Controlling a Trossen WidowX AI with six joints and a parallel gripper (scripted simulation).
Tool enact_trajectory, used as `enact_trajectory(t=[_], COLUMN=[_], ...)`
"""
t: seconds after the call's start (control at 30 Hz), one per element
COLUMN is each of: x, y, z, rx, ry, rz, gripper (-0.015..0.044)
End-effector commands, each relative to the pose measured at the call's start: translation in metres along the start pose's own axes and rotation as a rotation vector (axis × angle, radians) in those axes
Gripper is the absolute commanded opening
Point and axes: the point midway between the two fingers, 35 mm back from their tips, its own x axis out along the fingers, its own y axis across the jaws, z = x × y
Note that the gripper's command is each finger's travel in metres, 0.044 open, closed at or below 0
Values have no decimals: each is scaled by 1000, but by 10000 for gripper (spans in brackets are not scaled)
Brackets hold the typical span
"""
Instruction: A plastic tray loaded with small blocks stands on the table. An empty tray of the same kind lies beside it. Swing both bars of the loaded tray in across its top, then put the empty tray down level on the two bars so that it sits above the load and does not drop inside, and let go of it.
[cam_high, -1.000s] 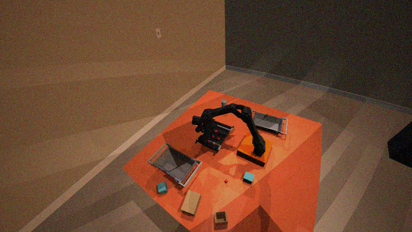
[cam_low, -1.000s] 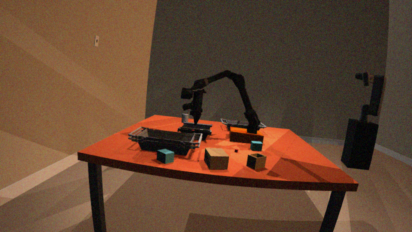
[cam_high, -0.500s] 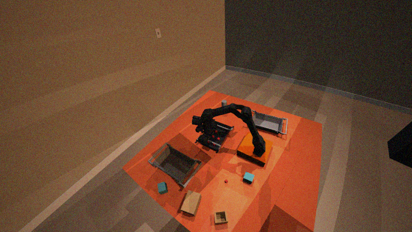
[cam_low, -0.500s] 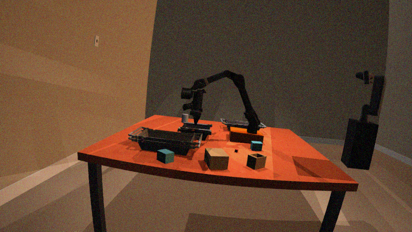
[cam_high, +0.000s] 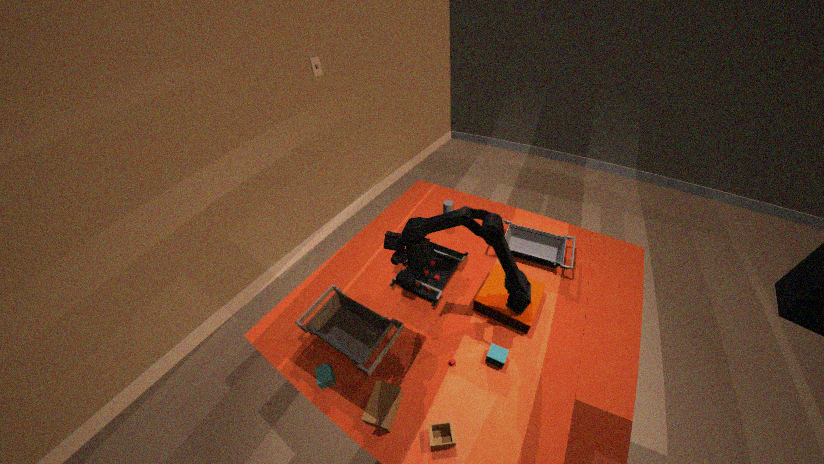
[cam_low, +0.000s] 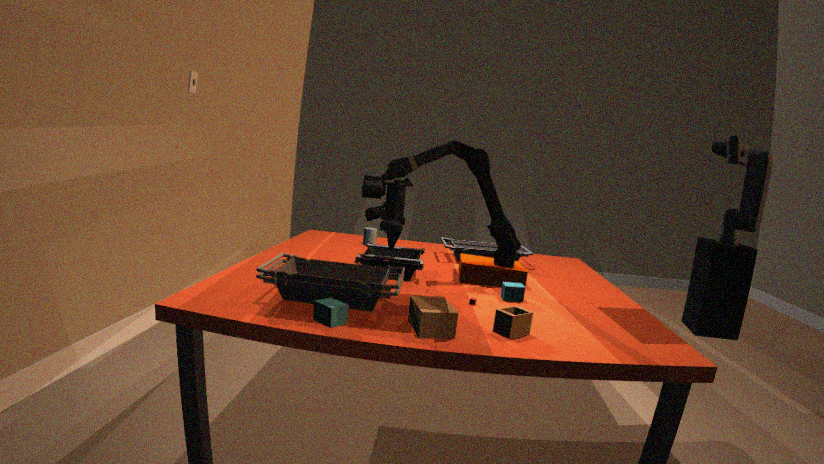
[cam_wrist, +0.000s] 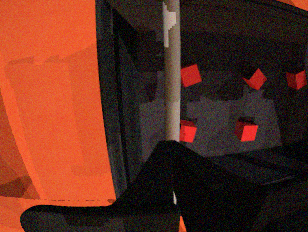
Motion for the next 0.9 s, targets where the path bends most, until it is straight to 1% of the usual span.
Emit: enact_trajectory(t=[0.0, 0.53, 0.73, 0.8, 0.87], x=[0, 0, 0, -6, -20], y=[0, 0, 0, 0, 0], z=[0, 0, 0, 1, 2], rx=[0, 0, 0, 0, 0], ry=[0, 0, 0, 0, 0], rz=[0, 0, 0, 0, 0], gripper=[0, 0, 157, 210, 263])
